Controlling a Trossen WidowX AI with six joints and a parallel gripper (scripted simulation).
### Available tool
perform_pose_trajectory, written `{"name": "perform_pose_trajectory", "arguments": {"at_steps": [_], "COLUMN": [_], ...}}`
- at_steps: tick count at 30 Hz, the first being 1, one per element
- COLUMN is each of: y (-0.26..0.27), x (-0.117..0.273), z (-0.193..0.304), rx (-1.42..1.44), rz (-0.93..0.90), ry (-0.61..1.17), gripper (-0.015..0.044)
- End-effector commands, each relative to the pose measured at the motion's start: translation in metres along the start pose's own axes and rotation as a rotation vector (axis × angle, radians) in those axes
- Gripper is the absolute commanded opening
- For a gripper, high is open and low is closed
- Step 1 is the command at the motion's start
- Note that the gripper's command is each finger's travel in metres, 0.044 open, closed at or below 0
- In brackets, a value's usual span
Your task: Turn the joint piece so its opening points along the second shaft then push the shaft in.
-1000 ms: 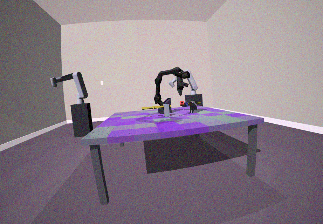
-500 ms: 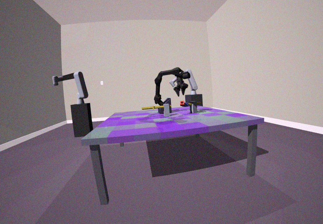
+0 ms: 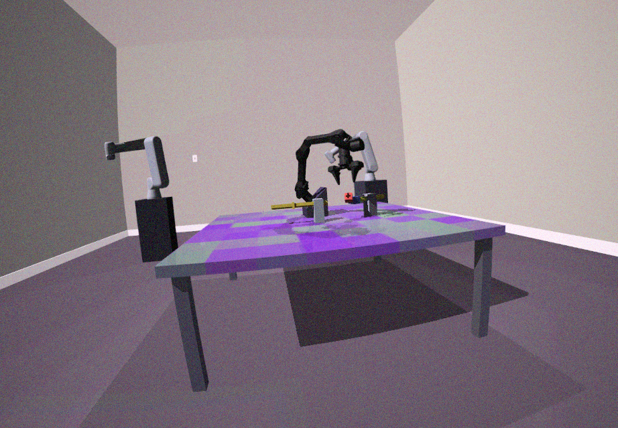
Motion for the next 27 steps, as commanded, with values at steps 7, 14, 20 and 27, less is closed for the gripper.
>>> {"name": "perform_pose_trajectory", "arguments": {"at_steps": [7, 14, 20, 27], "y": [0.0, 0.001, 0.001, 0.001], "x": [-0.002, -0.003, -0.005, -0.031], "z": [-0.001, -0.002, -0.002, -0.006], "rx": [0.302, 0.494, 0.499, 0.497], "rz": [0.005, 0.004, 0.004, 0.005], "ry": [0.019, 0.029, 0.029, 0.029], "gripper": [0.044, 0.044, 0.044, 0.044]}}
Point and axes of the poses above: the point midway between the two fingers, 35 mm back from their tips, its own x axis back along the fingers, its own y axis across the jaws, z = x × y, the point moved 4 cm from there along x, back along the fingers, and after that the axes turned 11 degrees about -x, right-handed, at the moved point
